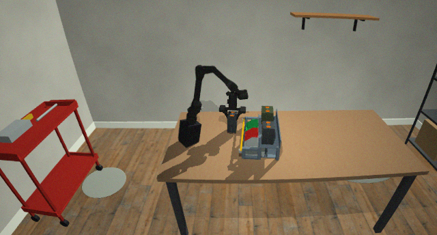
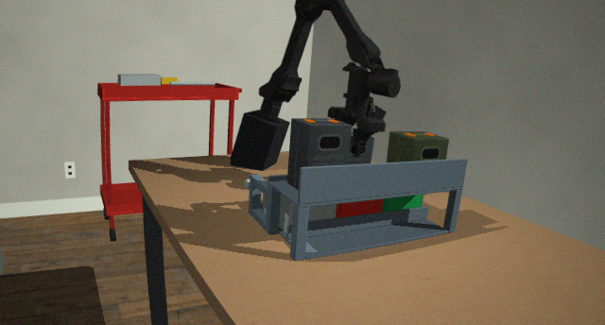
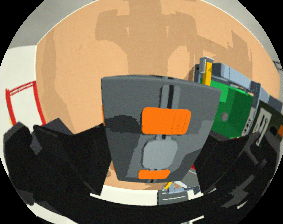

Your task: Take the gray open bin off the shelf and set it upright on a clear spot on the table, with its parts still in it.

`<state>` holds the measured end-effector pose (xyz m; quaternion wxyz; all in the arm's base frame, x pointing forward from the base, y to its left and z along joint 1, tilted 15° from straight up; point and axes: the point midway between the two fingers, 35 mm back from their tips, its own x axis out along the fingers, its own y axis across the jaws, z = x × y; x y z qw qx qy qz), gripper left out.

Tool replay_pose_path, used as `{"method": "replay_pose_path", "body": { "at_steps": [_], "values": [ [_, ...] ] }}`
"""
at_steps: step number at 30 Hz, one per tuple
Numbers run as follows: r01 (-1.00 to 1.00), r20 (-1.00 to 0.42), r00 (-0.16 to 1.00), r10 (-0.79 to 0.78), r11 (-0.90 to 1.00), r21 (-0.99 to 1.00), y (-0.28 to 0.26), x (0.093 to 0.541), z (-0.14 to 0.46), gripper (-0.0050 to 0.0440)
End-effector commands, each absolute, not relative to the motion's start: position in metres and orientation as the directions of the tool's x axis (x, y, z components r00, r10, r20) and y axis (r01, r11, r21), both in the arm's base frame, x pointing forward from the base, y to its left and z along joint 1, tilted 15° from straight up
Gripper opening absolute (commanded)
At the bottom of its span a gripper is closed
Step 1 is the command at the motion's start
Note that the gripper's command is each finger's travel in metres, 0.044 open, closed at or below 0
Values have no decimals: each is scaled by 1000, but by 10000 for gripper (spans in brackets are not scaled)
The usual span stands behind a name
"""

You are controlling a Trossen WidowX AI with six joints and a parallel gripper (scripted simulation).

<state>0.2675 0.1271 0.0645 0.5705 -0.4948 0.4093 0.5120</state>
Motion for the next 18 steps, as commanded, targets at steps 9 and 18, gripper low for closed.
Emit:
{"method": "replay_pose_path", "body": {
  "at_steps": [9,18],
  "values": [
    [-977,-957,204,206,-11,-211,130,276,86,0],
    [-977,-957,204,206,-11,-211,130,276,86,0]
  ]
}}
